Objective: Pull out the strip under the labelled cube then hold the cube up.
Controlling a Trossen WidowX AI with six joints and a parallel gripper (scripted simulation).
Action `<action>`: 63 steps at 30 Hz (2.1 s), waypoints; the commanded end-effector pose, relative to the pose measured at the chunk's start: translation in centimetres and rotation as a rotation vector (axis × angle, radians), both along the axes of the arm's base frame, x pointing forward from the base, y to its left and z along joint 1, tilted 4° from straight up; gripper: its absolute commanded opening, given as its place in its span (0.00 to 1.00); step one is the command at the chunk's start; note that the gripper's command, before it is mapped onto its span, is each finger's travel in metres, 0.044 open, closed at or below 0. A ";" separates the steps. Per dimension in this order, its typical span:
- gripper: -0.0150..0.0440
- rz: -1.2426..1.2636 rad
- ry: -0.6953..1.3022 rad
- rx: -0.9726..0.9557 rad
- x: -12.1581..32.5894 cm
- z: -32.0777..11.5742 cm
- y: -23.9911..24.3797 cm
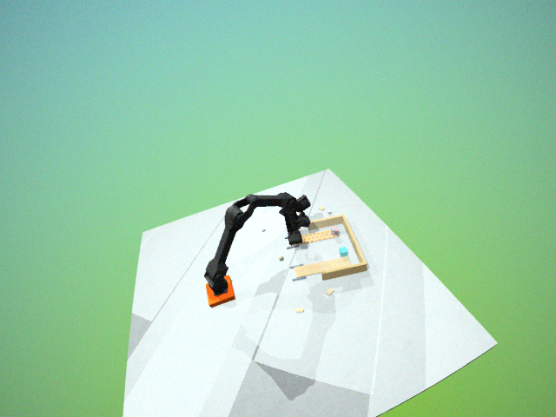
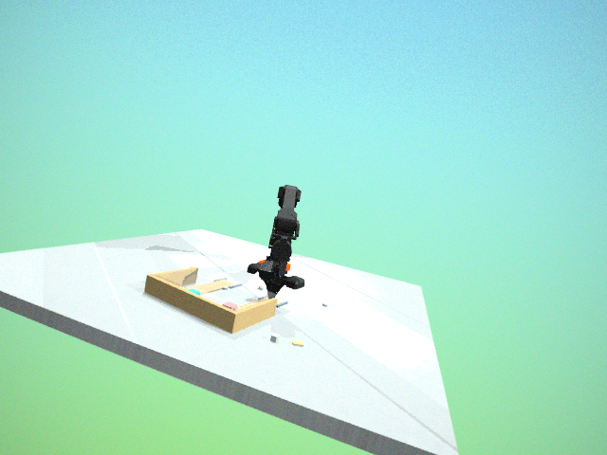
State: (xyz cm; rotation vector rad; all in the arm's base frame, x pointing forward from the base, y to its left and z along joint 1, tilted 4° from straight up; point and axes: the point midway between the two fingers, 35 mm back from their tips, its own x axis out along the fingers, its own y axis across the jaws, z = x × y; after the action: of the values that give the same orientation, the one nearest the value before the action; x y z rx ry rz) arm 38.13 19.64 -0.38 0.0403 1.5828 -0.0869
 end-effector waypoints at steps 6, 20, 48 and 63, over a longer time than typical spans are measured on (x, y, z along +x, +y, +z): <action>0.25 -0.001 0.002 0.004 0.0 -0.2 0.0; 0.25 -0.001 0.002 0.004 0.0 -0.4 0.1; 0.25 -0.001 0.003 0.004 -1.2 -0.6 0.1; 0.25 -0.001 0.004 0.004 -3.5 -0.6 0.3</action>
State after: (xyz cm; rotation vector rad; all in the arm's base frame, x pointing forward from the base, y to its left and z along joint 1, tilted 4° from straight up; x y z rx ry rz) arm 35.70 19.92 -0.41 0.0474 1.5652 -0.0781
